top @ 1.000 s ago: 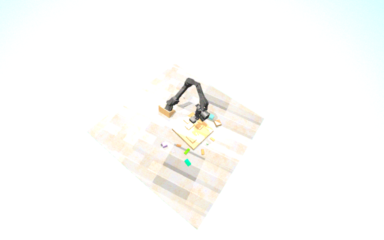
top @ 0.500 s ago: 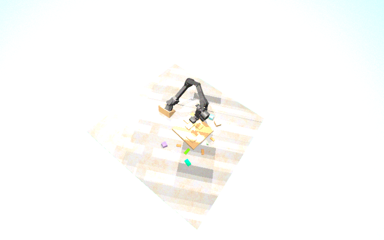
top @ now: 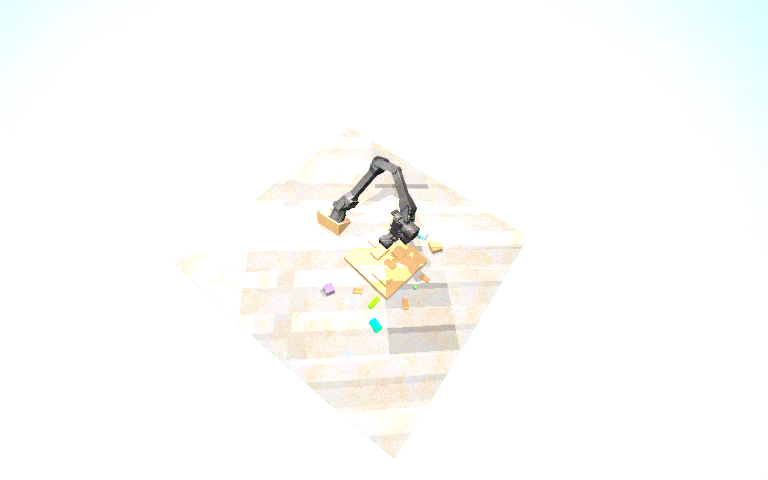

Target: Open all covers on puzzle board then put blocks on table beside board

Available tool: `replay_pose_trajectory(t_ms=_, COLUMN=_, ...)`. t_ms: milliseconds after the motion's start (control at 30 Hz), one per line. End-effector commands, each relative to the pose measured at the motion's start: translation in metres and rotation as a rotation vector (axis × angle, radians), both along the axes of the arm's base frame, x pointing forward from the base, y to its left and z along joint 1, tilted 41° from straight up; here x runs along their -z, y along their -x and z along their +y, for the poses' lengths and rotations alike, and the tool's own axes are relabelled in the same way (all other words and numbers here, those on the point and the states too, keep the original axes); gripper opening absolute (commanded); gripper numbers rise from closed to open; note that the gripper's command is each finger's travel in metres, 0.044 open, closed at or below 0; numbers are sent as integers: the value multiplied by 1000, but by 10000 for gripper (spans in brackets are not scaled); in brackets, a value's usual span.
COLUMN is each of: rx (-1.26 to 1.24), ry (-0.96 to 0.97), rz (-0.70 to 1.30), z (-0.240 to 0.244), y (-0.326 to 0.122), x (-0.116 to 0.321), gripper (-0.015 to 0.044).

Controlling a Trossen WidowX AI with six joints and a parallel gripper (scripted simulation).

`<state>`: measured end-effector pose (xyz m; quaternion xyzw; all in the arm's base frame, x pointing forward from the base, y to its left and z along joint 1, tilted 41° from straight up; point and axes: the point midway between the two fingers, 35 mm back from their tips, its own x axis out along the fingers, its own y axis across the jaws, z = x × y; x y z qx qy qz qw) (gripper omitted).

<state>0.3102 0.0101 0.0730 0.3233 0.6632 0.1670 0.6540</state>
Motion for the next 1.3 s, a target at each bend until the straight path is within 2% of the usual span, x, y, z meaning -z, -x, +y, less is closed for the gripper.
replay_pose_trajectory(t_ms=0, rx=1, ry=-5, rz=7, z=4, y=1, x=5, gripper=0)
replay_pose_trajectory(t_ms=1267, rx=1, ry=-8, rz=6, z=30, y=-1, x=32, gripper=0)
